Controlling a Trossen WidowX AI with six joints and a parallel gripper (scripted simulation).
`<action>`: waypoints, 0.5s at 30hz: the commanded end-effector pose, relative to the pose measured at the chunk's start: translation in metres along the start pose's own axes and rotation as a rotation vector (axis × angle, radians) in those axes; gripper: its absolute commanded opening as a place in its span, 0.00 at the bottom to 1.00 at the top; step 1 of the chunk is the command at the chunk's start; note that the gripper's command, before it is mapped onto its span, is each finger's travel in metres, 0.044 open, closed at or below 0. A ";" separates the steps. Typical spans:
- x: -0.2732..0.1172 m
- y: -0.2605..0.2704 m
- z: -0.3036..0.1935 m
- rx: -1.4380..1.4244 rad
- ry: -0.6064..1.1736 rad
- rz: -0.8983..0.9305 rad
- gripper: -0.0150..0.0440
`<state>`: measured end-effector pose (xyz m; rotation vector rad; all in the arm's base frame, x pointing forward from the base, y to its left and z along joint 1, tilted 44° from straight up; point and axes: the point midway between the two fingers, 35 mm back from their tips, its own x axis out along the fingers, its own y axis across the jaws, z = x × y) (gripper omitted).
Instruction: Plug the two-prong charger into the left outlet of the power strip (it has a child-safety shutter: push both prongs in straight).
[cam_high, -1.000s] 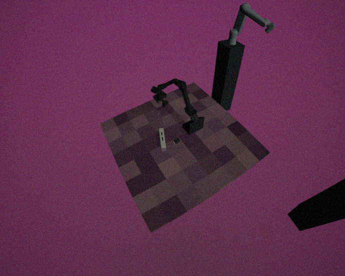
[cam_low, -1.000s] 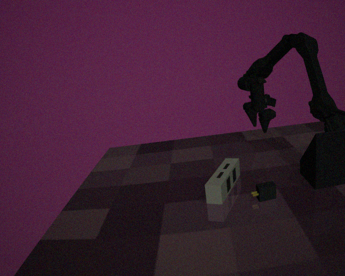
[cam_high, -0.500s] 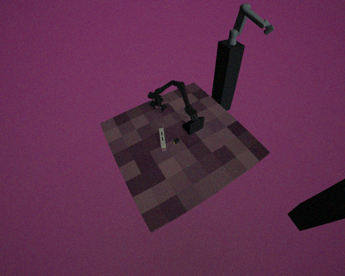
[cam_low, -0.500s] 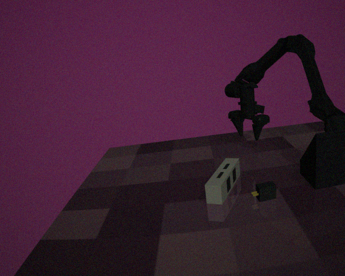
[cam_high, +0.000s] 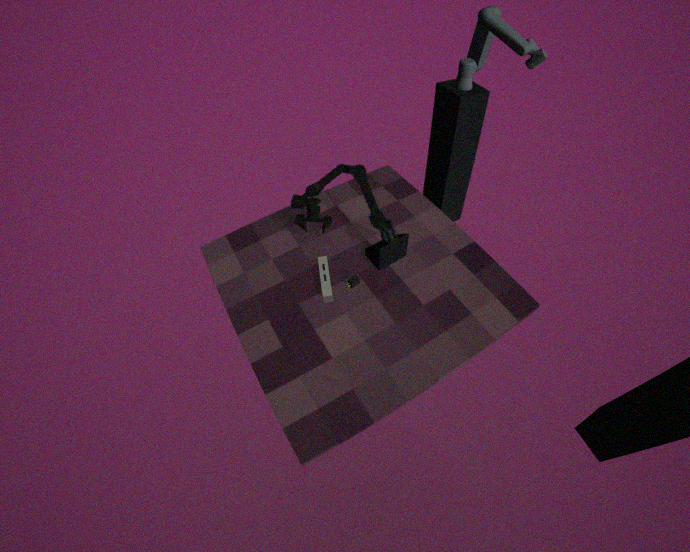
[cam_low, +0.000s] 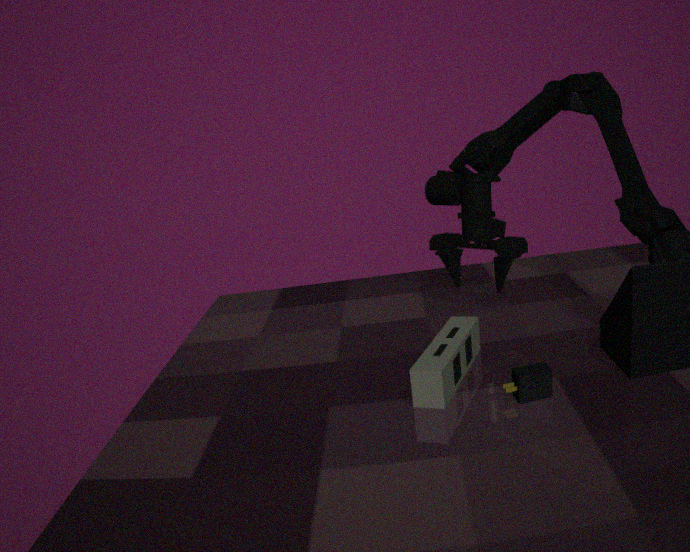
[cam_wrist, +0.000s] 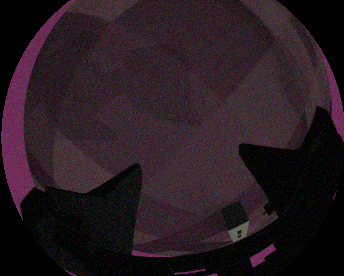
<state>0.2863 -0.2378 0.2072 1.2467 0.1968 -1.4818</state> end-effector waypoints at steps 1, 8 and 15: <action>0.004 -0.004 -0.018 -0.076 0.015 -0.015 1.00; 0.006 -0.011 -0.054 -0.231 0.054 -0.029 1.00; 0.007 -0.022 -0.090 -0.411 0.090 -0.047 1.00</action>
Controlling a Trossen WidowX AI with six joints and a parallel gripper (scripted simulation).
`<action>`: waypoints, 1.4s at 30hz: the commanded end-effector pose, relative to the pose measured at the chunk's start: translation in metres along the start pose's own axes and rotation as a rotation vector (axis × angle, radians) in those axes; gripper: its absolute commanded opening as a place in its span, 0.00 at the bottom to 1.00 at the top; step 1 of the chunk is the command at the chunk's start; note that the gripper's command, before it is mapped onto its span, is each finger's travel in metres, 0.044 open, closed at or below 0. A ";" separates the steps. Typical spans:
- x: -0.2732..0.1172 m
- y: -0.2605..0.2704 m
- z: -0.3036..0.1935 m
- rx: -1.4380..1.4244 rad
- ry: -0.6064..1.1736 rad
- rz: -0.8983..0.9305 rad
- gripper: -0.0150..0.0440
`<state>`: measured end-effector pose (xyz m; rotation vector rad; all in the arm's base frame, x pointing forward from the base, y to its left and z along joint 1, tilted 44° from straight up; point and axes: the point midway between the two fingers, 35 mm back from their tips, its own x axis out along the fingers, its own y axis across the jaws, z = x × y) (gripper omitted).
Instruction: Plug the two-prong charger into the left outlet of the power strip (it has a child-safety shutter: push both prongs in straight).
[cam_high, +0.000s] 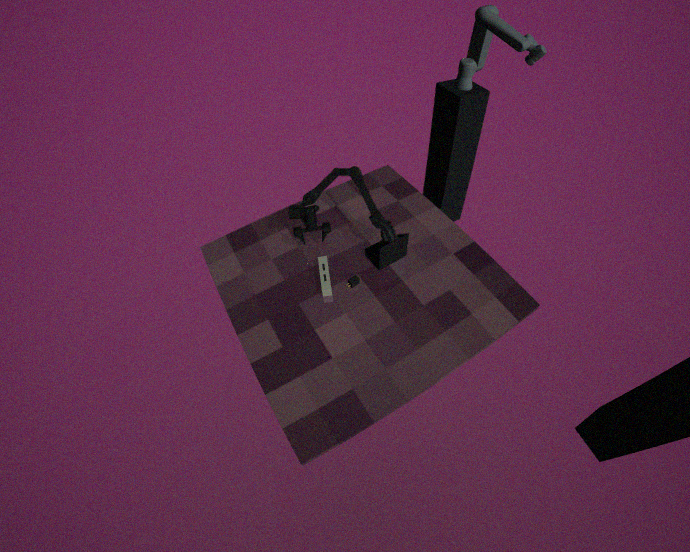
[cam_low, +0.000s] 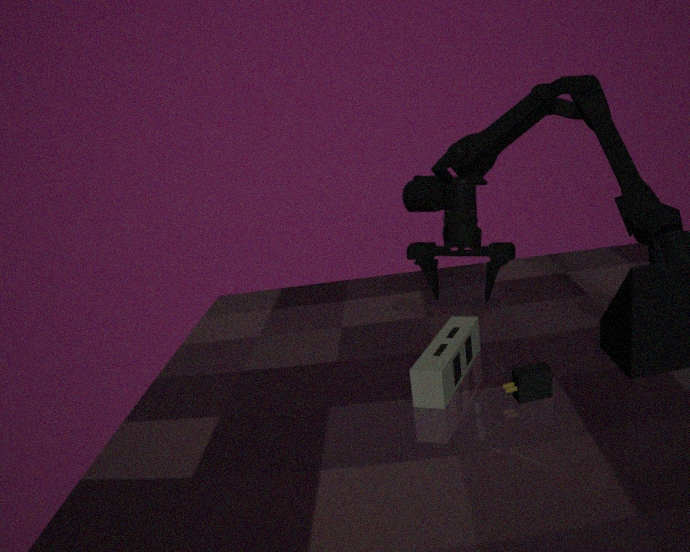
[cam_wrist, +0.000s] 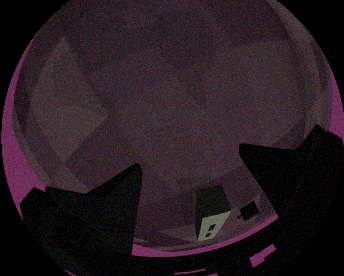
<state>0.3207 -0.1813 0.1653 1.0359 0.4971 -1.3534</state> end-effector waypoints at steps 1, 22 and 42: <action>0.006 -0.005 -0.020 -0.100 0.014 -0.026 1.00; 0.007 -0.021 -0.119 -0.589 0.064 -0.045 1.00; 0.008 -0.062 -0.198 -1.090 0.072 -0.097 1.00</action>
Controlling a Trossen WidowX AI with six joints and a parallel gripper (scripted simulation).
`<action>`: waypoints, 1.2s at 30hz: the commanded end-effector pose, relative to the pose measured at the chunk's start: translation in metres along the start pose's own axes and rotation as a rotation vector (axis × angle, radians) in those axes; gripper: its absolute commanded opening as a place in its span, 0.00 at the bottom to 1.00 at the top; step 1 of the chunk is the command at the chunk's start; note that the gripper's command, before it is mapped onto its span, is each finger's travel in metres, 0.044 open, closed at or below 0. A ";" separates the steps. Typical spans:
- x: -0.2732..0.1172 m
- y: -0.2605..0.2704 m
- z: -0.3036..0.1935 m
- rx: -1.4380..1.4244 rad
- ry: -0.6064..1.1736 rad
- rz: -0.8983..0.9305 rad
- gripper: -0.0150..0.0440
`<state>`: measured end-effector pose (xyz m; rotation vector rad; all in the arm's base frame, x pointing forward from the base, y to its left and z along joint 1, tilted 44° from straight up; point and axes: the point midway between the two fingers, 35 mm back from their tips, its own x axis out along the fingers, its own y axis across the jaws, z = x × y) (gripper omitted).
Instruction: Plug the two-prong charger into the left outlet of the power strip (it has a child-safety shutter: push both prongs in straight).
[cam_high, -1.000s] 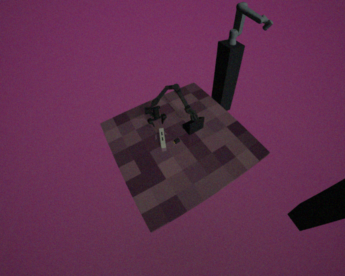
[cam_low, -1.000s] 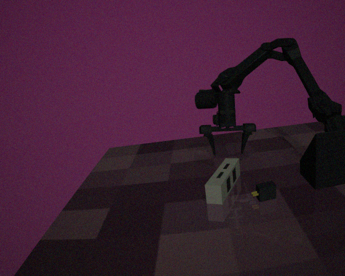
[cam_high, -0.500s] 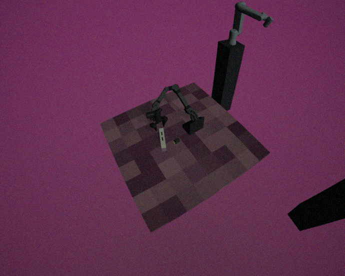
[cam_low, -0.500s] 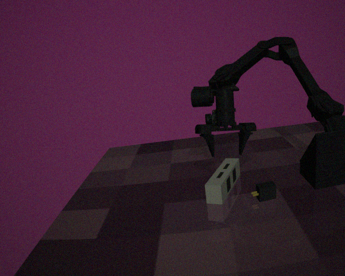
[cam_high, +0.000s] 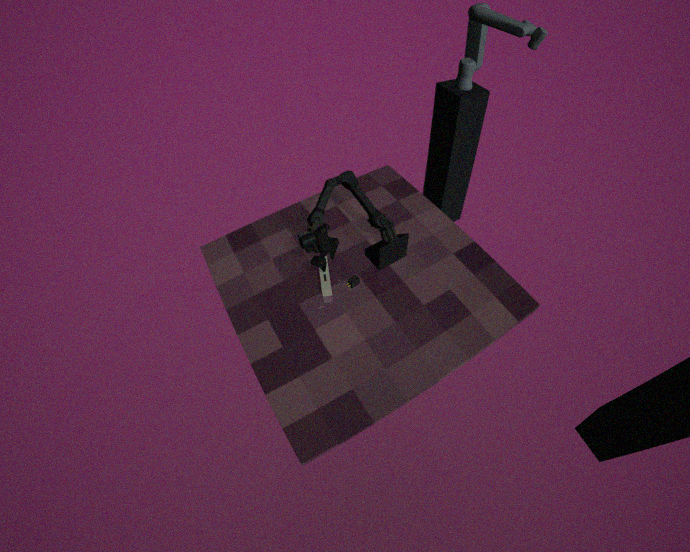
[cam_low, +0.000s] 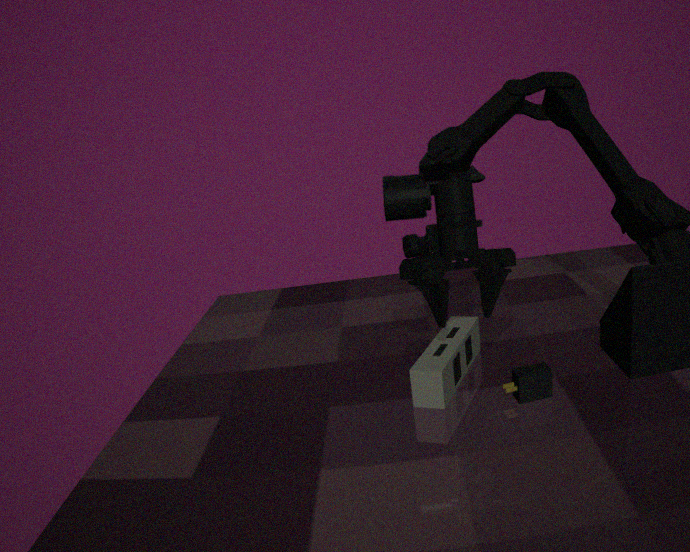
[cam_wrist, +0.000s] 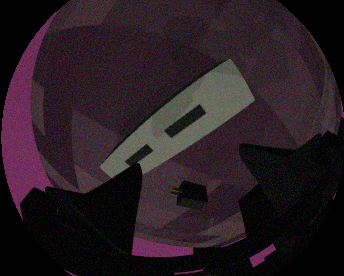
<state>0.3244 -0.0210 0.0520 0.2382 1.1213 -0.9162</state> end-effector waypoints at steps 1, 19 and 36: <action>0.006 0.002 -0.019 -0.120 0.009 -0.036 1.00; 0.021 0.015 -0.094 -0.680 0.014 -0.161 1.00; 0.030 0.011 -0.136 -1.033 0.006 -0.257 1.00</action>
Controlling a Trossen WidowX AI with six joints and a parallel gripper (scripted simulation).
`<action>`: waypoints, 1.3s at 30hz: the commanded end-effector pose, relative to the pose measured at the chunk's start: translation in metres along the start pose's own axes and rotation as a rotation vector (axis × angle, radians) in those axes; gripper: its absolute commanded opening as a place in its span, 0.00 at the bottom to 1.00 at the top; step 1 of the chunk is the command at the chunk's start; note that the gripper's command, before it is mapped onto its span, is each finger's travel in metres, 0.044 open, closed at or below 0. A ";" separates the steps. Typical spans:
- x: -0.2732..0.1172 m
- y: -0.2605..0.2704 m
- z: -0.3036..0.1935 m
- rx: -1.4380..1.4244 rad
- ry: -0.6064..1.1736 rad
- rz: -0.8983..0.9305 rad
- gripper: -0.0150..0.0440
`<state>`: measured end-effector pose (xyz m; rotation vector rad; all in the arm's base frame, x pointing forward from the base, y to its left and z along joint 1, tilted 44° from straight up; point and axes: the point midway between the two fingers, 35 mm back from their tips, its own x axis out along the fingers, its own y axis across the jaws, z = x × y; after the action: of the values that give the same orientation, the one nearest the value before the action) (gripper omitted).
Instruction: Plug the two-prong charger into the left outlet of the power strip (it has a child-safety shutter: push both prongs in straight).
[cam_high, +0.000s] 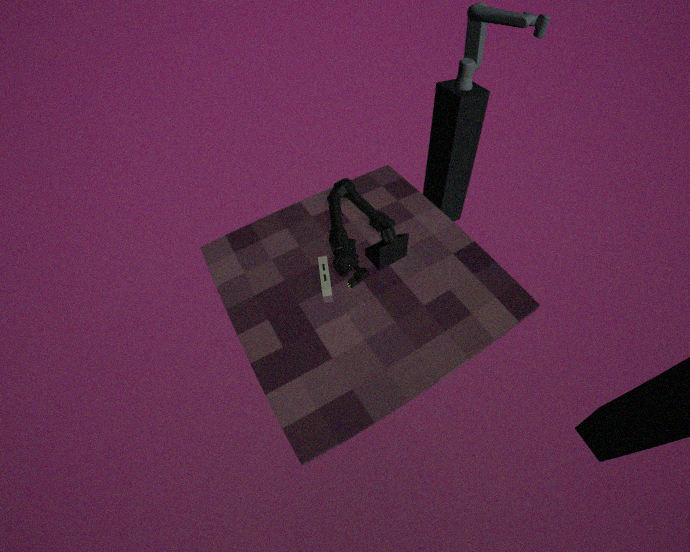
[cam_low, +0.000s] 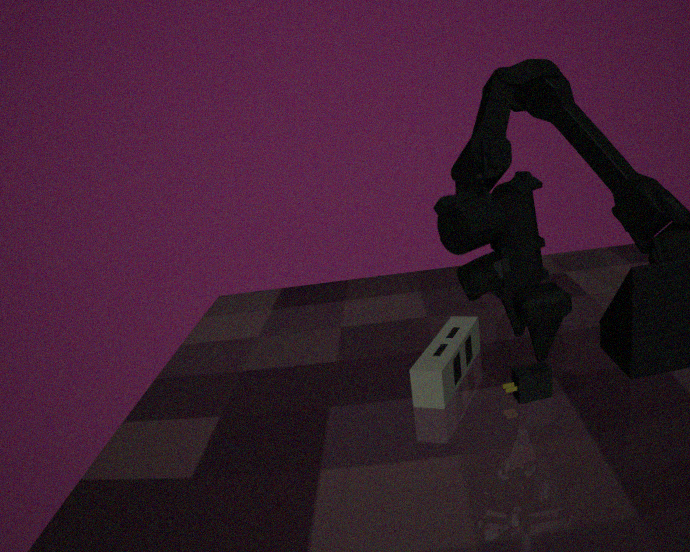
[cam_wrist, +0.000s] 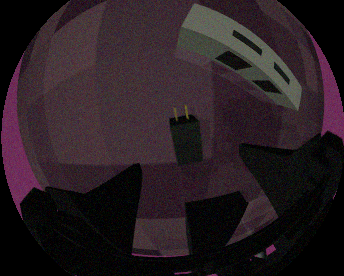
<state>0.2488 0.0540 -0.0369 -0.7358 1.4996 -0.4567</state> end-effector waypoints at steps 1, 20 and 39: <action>0.003 -0.001 -0.003 -0.021 0.007 -0.012 1.00; 0.026 -0.001 -0.002 -0.021 0.007 -0.012 1.00; 0.057 -0.001 0.000 -0.021 0.007 -0.013 1.00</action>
<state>0.2549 0.0201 -0.0731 -0.7474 1.4989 -0.4533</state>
